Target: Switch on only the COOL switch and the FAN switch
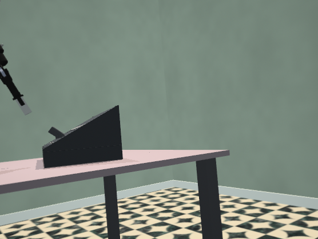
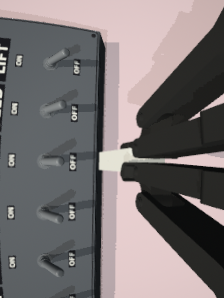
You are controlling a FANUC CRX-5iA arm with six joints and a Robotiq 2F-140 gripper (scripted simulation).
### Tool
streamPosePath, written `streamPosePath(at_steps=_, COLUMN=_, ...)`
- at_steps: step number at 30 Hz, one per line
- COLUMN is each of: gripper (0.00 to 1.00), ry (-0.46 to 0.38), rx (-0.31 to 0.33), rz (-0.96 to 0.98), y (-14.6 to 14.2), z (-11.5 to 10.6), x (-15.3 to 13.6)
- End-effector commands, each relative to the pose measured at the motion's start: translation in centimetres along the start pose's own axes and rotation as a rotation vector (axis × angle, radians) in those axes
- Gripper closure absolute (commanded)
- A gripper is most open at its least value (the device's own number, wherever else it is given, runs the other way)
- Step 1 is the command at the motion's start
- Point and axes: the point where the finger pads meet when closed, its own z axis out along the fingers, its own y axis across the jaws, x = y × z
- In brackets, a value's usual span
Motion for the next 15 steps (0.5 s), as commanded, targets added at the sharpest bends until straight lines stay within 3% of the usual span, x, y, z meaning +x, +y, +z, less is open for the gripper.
streamPosePath(at_steps=1, gripper=1.00, ry=0.000, rx=0.000, rz=0.000, y=0.0, z=0.3, x=0.0)
streamPosePath(at_steps=15, gripper=1.00, ry=0.000, rx=0.000, rz=0.000, y=0.0, z=3.1, x=0.0)
